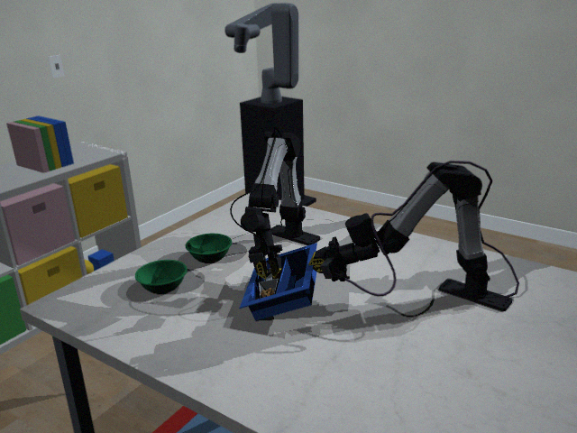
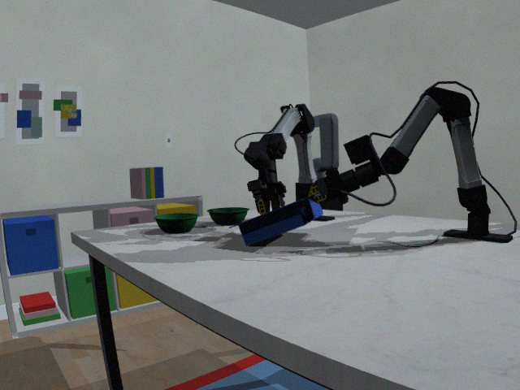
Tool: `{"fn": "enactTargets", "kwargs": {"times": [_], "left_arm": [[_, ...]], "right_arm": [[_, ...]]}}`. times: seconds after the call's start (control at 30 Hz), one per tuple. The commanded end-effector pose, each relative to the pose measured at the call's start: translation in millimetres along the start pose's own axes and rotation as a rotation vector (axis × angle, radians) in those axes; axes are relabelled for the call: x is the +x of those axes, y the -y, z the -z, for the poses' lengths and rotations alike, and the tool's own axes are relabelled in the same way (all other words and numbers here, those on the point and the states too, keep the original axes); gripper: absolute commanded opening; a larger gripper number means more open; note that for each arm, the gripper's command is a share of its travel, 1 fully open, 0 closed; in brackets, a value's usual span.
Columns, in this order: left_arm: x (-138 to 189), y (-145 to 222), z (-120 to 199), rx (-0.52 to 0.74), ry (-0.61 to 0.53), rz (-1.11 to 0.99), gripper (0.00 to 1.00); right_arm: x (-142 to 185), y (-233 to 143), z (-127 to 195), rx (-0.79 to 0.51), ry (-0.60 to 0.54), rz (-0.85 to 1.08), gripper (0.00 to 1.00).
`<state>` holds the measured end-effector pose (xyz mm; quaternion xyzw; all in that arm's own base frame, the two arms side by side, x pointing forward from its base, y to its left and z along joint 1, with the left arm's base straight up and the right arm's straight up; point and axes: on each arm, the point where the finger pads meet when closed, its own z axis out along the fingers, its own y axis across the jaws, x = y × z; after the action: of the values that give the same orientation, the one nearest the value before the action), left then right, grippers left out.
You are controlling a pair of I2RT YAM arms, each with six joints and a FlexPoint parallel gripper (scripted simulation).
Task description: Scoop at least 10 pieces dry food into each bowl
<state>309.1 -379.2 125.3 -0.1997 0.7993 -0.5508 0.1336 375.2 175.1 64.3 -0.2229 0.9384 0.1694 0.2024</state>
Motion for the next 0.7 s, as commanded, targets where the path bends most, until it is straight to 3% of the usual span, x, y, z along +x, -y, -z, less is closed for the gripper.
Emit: {"fn": "enactTargets", "kwargs": {"times": [0.0, 0.13, 0.17, 0.6, 0.67], "left_arm": [[3.7, 24.9, -3.8, 0.071, -0.019, -0.044, 0.00], [3.7, 24.9, -3.8, 0.071, -0.019, -0.044, 0.00], [3.7, 24.9, -3.8, 0.071, -0.019, -0.044, 0.00], [3.7, 24.9, -3.8, 0.071, -0.019, -0.044, 0.00], [3.7, 24.9, -3.8, 0.071, -0.019, -0.044, 0.00]], "right_arm": [[-25.2, -2.6, 13.2, 0.043, 0.155, 0.041, 0.00], [-14.8, -5.5, 11.4, 0.030, 0.124, 0.036, 0.00], [-23.4, -2.8, 14.4, 0.060, 0.182, 0.053, 0.00], [-22.7, -6.7, 22.4, 0.139, 0.332, 0.102, 0.00], [-12.6, -9.0, 17.4, 0.117, 0.287, 0.097, 0.00]]}}
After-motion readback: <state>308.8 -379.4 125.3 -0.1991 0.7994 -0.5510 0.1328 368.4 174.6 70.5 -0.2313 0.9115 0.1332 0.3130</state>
